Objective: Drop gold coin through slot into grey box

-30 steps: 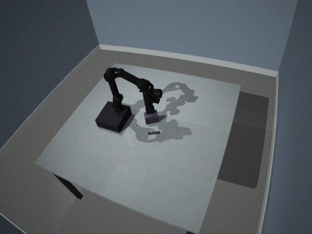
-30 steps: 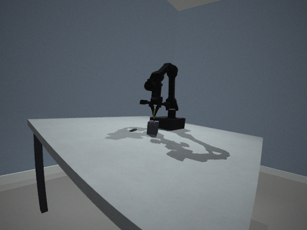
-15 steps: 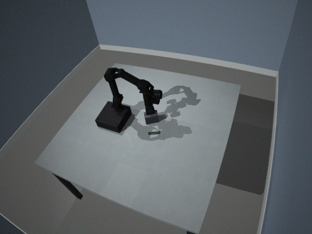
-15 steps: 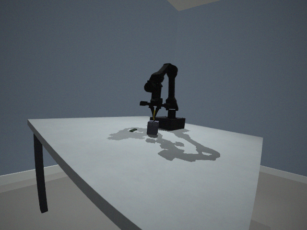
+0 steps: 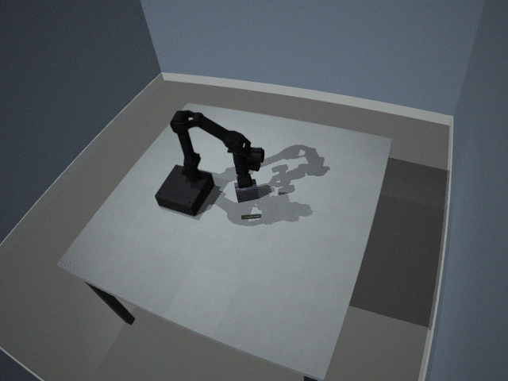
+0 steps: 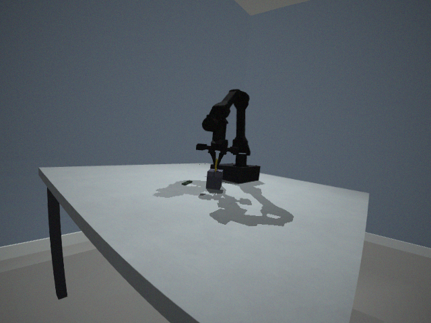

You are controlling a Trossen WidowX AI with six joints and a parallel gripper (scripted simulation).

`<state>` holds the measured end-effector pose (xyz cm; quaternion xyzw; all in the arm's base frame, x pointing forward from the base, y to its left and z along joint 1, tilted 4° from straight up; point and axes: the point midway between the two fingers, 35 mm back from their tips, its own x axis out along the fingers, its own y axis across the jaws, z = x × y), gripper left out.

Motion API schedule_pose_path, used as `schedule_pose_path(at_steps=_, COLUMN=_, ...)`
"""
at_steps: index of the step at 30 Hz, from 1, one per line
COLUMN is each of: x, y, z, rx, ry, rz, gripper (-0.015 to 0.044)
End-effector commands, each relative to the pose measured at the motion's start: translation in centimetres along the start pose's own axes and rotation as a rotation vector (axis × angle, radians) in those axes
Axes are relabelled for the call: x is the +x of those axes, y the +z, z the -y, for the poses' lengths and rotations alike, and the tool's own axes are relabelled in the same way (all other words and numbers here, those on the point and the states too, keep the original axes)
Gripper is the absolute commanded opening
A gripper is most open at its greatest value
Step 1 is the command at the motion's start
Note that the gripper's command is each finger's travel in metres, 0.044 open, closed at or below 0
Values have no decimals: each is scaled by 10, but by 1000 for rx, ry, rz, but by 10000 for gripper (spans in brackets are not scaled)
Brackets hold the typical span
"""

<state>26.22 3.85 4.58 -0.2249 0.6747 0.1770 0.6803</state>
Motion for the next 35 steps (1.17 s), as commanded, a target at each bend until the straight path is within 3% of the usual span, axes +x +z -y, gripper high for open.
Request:
schedule_pose_path(at_steps=1, x=0, y=0, z=0, rx=0, ry=-1, rz=1, gripper=105)
schedule_pose_path(at_steps=3, x=0, y=0, z=0, rx=0, ry=-1, rz=1, gripper=157)
schedule_pose_path(at_steps=12, x=0, y=0, z=0, rx=0, ry=-1, rz=1, gripper=161)
schedule_pose_path(at_steps=21, x=-21, y=0, z=0, rx=0, ry=0, rz=0, gripper=397)
schedule_pose_path(at_steps=23, x=-40, y=-1, z=-1, rx=-2, ry=2, rz=-4, gripper=440)
schedule_pose_path(at_steps=26, x=-62, y=-4, z=-2, rx=-4, ry=4, rz=-8, gripper=440)
schedule_pose_path(at_steps=35, x=-62, y=-4, z=-2, rx=-4, ry=4, rz=-8, gripper=440)
